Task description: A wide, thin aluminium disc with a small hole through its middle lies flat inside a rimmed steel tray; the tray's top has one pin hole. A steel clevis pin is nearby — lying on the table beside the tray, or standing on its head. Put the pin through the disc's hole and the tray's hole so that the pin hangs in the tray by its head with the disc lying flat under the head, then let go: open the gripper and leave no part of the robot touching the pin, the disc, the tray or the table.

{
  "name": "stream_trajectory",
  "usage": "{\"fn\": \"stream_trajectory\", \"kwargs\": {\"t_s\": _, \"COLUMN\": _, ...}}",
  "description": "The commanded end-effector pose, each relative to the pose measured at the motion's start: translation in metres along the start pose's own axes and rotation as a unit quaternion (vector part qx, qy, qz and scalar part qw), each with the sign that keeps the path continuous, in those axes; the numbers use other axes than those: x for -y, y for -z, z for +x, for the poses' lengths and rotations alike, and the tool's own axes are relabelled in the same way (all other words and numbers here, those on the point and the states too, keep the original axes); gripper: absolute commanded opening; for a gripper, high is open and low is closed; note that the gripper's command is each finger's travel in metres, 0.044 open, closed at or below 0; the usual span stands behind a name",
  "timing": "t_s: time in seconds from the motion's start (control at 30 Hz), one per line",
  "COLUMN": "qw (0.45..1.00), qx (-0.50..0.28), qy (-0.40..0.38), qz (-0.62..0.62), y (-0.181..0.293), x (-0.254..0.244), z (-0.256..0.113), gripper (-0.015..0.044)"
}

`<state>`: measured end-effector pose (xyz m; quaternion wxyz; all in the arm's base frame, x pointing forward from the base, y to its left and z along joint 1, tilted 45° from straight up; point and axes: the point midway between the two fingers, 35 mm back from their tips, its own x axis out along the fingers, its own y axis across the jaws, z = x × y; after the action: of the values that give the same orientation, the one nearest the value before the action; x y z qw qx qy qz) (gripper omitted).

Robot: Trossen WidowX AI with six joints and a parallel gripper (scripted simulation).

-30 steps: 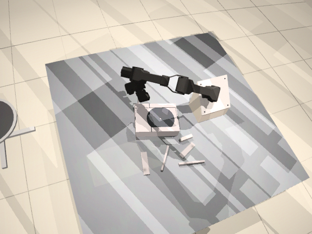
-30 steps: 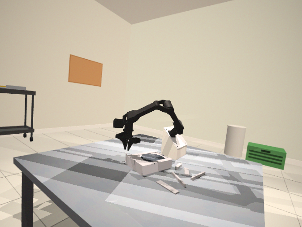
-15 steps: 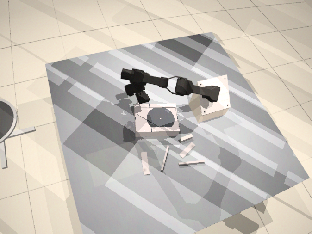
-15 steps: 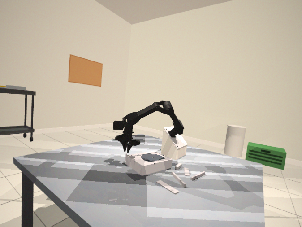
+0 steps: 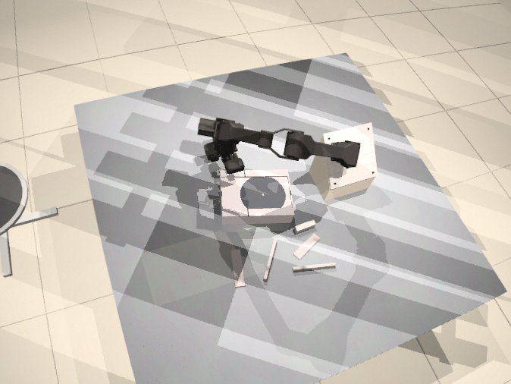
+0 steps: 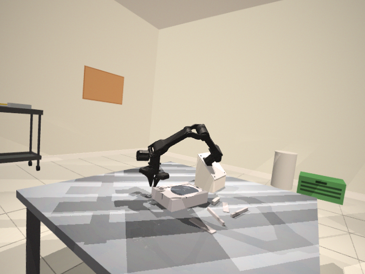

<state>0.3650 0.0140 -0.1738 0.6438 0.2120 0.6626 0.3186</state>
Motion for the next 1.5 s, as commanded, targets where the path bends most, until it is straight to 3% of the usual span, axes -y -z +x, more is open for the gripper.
{"fn": "stream_trajectory", "kwargs": {"t_s": 0.0, "qw": 1.000, "qx": 0.001, "qy": -0.002, "qz": 0.003, "y": 0.001, "x": 0.000, "z": 0.002, "gripper": 0.0094}}
{"fn": "stream_trajectory", "kwargs": {"t_s": 0.07, "qw": 1.000, "qx": 0.001, "qy": -0.002, "qz": 0.003, "y": 0.001, "x": 0.000, "z": 0.002, "gripper": 0.0041}}
{"fn": "stream_trajectory", "kwargs": {"t_s": 0.27, "qw": 1.000, "qx": 0.001, "qy": -0.002, "qz": 0.003, "y": 0.001, "x": 0.000, "z": 0.002, "gripper": 0.0001}}
{"fn": "stream_trajectory", "kwargs": {"t_s": 0.9, "qw": 1.000, "qx": 0.001, "qy": -0.005, "qz": 0.009, "y": 0.004, "x": 0.003, "z": -0.008, "gripper": 0.0000}}
{"fn": "stream_trajectory", "kwargs": {"t_s": 1.47, "qw": 0.990, "qx": 0.136, "qy": 0.021, "qz": 0.017, "y": 0.009, "x": 0.038, "z": 0.001, "gripper": 0.0000}}
